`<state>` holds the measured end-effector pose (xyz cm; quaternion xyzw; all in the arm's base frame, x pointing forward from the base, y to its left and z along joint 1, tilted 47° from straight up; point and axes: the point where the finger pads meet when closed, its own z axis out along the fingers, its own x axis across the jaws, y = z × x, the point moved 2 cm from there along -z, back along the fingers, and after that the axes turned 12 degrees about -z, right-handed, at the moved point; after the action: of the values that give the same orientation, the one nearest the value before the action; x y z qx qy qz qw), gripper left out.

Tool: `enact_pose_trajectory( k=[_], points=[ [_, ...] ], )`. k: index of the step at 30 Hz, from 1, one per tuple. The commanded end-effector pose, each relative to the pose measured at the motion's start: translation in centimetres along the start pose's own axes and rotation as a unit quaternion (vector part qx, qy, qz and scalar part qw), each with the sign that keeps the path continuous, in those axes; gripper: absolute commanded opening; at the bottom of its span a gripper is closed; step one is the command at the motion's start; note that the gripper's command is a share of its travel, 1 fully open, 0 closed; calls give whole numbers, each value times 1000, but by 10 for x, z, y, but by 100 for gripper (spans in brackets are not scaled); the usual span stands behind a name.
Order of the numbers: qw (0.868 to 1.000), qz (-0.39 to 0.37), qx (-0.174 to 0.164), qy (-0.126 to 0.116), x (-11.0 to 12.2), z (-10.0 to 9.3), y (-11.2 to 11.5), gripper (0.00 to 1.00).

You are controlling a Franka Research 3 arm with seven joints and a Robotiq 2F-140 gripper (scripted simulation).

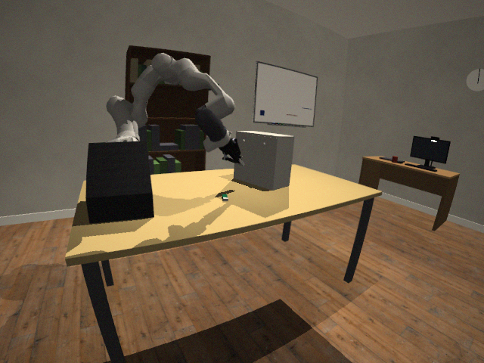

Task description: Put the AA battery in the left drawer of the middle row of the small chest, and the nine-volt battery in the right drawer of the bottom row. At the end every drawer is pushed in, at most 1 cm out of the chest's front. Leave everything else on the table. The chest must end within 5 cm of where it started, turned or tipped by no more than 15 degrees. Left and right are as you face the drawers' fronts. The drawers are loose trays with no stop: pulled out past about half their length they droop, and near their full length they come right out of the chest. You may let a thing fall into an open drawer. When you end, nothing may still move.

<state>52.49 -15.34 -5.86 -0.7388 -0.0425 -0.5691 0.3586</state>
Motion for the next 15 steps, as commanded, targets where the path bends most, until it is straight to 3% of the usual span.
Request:
enact_pose_trajectory(
  k=[1,2,3,9,10,15],
  points=[
    [995,-94,5,-6,-1,-1,-1,0],
    [995,-94,5,-6,-1,-1,-1,0],
    [987,-158,16,-16,-1,-3,-2,0],
    [986,-166,17,-17,-1,-3,-2,0],
    [971,-237,29,-26,-1,-5,-3,0],
    [970,-239,30,-26,-1,-5,-3,0]
  ],
)
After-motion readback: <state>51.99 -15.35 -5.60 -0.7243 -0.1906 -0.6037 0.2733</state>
